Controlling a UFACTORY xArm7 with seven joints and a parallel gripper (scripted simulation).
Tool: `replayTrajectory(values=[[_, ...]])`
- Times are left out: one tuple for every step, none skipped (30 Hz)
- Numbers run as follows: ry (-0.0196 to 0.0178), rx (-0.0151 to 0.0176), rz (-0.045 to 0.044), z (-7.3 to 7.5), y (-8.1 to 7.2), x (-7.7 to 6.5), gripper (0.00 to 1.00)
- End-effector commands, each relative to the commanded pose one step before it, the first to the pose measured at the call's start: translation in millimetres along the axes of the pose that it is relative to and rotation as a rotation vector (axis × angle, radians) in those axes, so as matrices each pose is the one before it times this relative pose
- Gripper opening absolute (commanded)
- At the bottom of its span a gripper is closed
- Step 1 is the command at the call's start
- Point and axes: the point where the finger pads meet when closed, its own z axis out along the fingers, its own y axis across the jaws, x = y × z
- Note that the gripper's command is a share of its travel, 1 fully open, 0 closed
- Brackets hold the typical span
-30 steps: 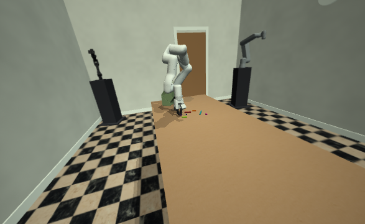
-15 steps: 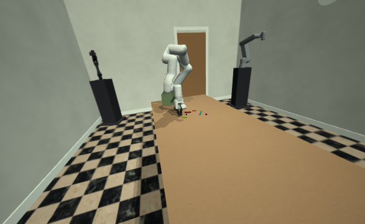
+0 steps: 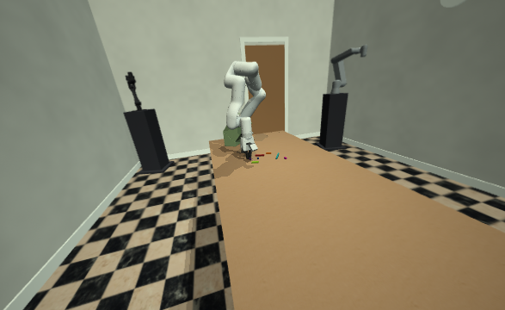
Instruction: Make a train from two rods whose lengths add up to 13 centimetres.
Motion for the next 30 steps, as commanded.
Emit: replayTrajectory(values=[[0.00102, -0.00209, 0.00025, -0.60, 1.09, 0.31, 0.04], [0.00000, 0.00000, 0.00000, 0.00, 0.00, 0.00, 0.04], [0.00000, 0.00000, 0.00000, 0.00, 0.00, 0.00, 0.04], [0.00000, 0.00000, 0.00000, 0.00, 0.00, 0.00, 0.04], [0.00000, 0.00000, 0.00000, 0.00, 0.00, 0.00, 0.04], [0.00000, 0.00000, 0.00000, 0.00, 0.00, 0.00, 0.04], [0.00000, 0.00000, 0.00000, 0.00, 0.00, 0.00, 0.04], [0.00000, 0.00000, 0.00000, 0.00, 0.00, 0.00, 0.04], [0.00000, 0.00000, 0.00000, 0.00, 0.00, 0.00, 0.04], [0.00000, 0.00000, 0.00000, 0.00, 0.00, 0.00, 0.04], [0.00000, 0.00000, 0.00000, 0.00, 0.00, 0.00, 0.04], [0.00000, 0.00000, 0.00000, 0.00, 0.00, 0.00, 0.04], [0.00000, 0.00000, 0.00000, 0.00, 0.00, 0.00, 0.04], [0.00000, 0.00000, 0.00000, 0.00, 0.00, 0.00, 0.04], [0.00000, 0.00000, 0.00000, 0.00, 0.00, 0.00, 0.04], [0.00000, 0.00000, 0.00000, 0.00, 0.00, 0.00, 0.04], [0.00000, 0.00000, 0.00000, 0.00, 0.00, 0.00, 0.04], [0.00000, 0.00000, 0.00000, 0.00, 0.00, 0.00, 0.04], [0.00000, 0.00000, 0.00000, 0.00, 0.00, 0.00, 0.04], [0.00000, 0.00000, 0.00000, 0.00, 0.00, 0.00, 0.04], [-0.00001, 0.00000, 0.00000, -0.02, 0.00, -0.01, 0.04], [-0.00004, -0.00002, 0.00002, -0.13, 0.00, -0.04, 0.04], [0.00000, 0.00000, 0.00000, 0.00, 0.00, 0.00, 0.04], [0.00000, 0.00000, 0.00000, 0.00, 0.00, 0.00, 0.04], [-0.00010, -0.00005, 0.00005, -0.32, 0.01, -0.08, 0.04], [-0.00013, -0.00007, 0.00007, -0.61, 0.02, -0.11, 0.04], [-0.00008, -0.00005, 0.00005, -0.98, 0.01, -0.07, 0.04], [0.00008, 0.00003, -0.00005, -1.45, -0.01, 0.07, 0.04], [0.00032, 0.00007, -0.00015, -2.07, -0.02, 0.23, 0.04], [0.00004, -0.00007, 0.00000, -2.82, 0.03, 0.00, 0.04]])
